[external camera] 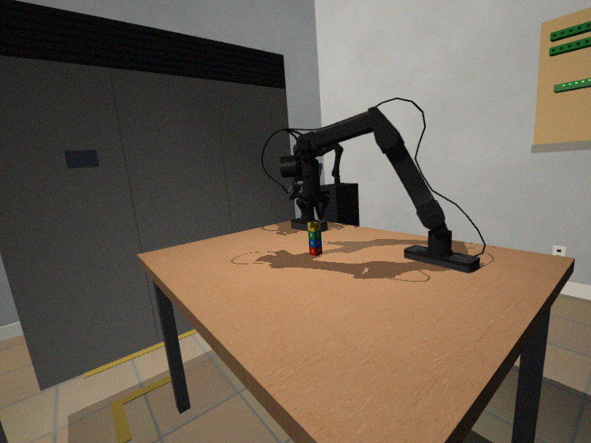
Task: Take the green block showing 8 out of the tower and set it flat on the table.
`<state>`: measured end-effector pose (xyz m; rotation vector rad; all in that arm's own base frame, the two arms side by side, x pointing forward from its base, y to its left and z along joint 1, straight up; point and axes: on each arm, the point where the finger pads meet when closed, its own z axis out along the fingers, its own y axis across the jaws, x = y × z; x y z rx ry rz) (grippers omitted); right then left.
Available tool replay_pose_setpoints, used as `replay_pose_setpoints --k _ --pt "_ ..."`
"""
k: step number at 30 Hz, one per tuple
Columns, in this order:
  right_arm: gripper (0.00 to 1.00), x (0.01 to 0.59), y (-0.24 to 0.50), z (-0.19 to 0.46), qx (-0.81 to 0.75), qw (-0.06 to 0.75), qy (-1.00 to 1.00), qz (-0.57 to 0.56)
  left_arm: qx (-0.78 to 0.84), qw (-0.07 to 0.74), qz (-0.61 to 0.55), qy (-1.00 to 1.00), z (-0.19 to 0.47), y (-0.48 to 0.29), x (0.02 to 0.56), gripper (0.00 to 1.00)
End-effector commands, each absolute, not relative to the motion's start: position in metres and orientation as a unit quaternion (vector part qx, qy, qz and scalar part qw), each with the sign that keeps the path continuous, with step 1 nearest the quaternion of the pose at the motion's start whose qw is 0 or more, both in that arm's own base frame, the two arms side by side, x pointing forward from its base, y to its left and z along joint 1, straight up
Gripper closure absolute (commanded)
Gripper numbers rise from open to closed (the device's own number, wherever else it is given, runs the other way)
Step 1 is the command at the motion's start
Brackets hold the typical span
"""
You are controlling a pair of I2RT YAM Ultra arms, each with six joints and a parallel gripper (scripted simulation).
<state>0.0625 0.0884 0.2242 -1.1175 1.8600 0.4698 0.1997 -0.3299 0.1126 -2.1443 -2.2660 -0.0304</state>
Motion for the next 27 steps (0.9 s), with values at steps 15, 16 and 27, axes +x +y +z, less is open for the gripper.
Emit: replay_pose_setpoints --k 15,16,27 --pt "0.0 0.062 0.088 0.223 -0.451 0.441 0.752 0.191 -0.69 -0.005 0.002 -0.723 0.103 -0.346 0.195 0.45" --pt "0.0 0.062 0.088 0.223 -0.451 0.441 0.752 0.191 -0.69 -0.005 0.002 -0.723 0.102 -0.346 0.195 0.45" --pt "0.0 0.062 0.088 0.223 -0.451 0.441 0.752 0.191 -0.69 -0.005 0.002 -0.723 0.088 -0.346 0.195 0.45"
